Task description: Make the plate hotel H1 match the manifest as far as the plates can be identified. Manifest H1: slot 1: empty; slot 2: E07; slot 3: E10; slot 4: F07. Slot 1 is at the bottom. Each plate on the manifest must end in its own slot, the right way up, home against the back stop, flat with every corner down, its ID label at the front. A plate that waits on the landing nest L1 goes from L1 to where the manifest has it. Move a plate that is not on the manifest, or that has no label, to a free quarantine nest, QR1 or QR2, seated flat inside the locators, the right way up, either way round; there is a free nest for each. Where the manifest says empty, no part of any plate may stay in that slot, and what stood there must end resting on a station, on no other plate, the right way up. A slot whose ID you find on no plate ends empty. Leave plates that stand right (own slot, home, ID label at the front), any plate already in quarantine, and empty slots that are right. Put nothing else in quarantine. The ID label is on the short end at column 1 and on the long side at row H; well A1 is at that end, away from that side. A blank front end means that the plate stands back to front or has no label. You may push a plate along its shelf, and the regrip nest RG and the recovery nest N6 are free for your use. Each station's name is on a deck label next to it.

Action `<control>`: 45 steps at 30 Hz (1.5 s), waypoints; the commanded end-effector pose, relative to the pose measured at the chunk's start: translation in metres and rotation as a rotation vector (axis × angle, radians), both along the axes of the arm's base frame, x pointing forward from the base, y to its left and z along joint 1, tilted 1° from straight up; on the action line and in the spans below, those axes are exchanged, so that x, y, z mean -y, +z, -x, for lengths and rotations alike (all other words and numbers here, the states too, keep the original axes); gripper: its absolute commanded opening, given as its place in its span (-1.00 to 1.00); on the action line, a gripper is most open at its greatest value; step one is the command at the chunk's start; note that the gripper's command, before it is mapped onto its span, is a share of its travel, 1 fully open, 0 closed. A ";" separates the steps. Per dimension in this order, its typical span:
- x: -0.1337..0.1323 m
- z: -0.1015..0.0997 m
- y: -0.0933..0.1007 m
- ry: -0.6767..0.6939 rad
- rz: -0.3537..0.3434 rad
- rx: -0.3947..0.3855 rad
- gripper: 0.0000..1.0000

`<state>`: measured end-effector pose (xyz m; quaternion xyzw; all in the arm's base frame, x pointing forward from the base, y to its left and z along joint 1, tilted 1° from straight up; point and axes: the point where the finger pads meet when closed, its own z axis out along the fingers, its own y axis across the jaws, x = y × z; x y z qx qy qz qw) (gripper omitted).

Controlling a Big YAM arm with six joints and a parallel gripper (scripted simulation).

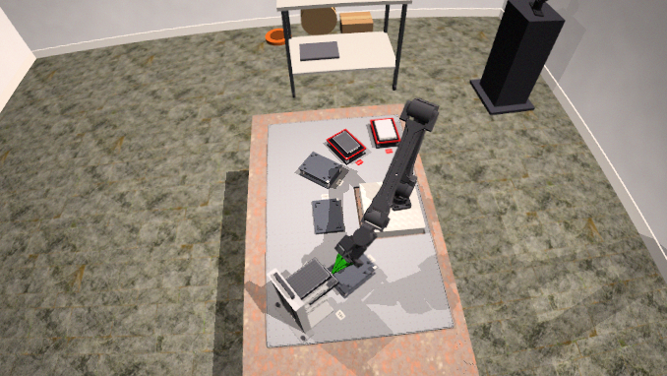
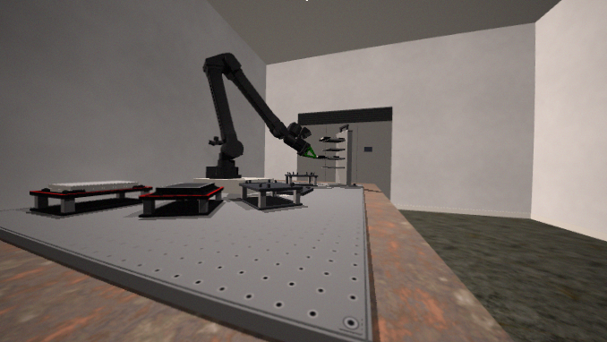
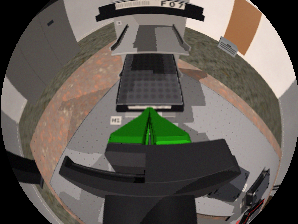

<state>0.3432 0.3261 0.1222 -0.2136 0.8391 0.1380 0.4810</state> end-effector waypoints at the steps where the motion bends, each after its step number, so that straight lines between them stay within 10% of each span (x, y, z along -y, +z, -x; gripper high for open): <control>1: -0.016 -0.024 0.030 -0.007 -0.050 0.056 -1.00; 45: -0.029 -0.048 0.030 -0.007 -0.049 0.058 -1.00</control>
